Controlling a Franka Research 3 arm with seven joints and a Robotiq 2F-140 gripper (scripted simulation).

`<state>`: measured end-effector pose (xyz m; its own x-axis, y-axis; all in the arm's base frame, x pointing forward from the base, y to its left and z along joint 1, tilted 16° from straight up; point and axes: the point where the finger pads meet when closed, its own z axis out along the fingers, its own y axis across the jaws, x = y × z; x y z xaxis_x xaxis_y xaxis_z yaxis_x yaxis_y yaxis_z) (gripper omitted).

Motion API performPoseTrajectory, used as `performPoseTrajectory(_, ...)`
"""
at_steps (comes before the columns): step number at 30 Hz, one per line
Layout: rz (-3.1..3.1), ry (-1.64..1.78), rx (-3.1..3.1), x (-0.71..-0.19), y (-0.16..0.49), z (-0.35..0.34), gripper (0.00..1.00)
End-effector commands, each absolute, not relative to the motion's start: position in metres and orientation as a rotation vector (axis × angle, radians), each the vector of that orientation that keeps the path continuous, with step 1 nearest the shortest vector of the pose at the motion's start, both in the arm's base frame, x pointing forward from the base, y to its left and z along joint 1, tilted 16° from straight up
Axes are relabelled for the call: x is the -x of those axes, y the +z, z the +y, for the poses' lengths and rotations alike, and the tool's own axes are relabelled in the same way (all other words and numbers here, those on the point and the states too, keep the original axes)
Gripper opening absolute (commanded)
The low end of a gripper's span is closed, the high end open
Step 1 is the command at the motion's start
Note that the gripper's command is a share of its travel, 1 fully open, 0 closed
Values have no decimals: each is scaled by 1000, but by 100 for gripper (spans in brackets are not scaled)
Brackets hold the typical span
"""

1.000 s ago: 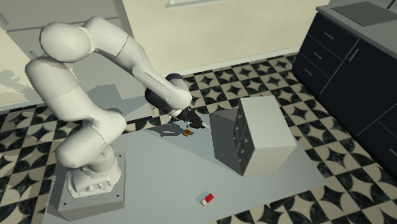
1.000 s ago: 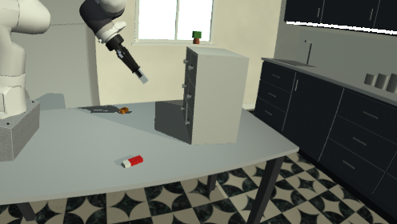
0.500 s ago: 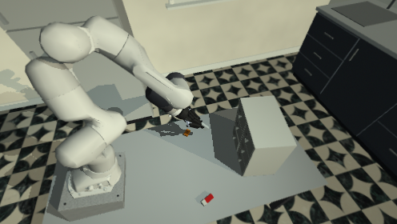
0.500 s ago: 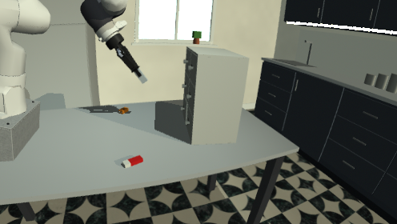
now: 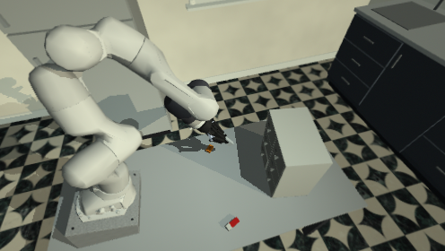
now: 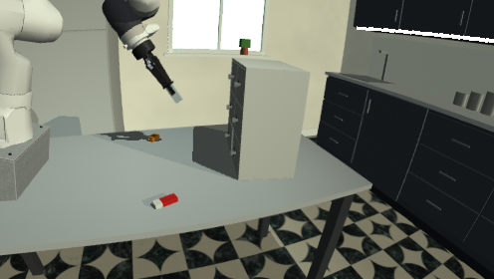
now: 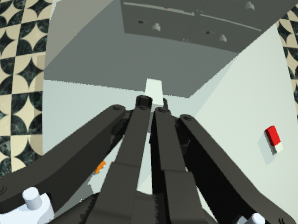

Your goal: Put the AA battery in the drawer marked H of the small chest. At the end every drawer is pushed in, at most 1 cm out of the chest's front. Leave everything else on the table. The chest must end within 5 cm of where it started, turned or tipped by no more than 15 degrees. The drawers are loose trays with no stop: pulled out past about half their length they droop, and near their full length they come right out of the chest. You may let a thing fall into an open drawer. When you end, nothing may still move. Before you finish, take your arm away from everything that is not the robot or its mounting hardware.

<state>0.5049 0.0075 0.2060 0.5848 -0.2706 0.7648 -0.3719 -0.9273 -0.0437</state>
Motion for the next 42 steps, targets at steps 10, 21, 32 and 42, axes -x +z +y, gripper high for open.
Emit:
performPoseTrajectory(10,-537,1201,-2726,-500,207,10,0)
performPoseTrajectory(21,-537,1201,-2726,-500,207,10,0)
performPoseTrajectory(32,-535,1163,-2761,-499,213,14,0)
performPoseTrajectory(42,-537,1122,-2787,-496,217,16,0)
